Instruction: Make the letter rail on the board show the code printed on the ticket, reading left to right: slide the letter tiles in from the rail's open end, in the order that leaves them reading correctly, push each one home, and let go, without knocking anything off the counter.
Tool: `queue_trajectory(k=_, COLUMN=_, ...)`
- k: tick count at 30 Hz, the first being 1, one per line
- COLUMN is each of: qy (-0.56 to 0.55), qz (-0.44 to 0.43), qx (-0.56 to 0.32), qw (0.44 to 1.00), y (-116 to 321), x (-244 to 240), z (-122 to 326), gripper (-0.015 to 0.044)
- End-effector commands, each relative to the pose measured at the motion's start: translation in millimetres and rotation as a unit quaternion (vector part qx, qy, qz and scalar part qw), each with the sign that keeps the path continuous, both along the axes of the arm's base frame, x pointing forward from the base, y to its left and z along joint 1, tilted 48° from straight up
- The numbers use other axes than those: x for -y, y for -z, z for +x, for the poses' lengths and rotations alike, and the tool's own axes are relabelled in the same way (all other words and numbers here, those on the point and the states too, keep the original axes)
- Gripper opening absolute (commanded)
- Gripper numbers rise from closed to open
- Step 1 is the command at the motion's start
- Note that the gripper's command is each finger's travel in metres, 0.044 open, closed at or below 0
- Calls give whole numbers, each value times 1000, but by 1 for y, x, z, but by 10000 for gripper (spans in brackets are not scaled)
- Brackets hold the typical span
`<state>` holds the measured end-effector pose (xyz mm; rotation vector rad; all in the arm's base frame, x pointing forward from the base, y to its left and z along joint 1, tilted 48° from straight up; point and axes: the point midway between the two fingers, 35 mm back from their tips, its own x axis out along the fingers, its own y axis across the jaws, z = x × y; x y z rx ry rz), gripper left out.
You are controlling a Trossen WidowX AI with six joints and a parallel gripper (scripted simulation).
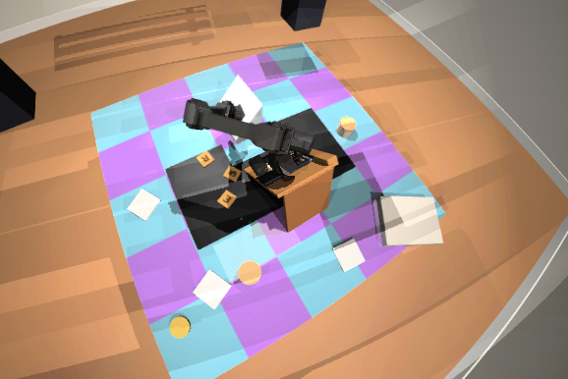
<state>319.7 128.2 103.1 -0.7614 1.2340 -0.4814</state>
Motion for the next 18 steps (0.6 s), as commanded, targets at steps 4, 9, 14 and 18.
queue_trajectory(k=4, qy=2, qz=2, qx=-2, qw=1000, y=-3, x=-2, z=-9, gripper=0)
queue_trajectory(k=9, qy=2, qz=2, qx=-2, qw=1000, y=-5, x=-4, z=-14, gripper=0)
queue_trajectory(k=14, qy=-7, qz=-1, qx=5, qw=1000, y=-6, x=-7, z=-13, gripper=53)
queue_trajectory(k=18, qy=-61, qz=-9, qx=49, qw=997, y=-12, x=-33, z=-34, gripper=158)
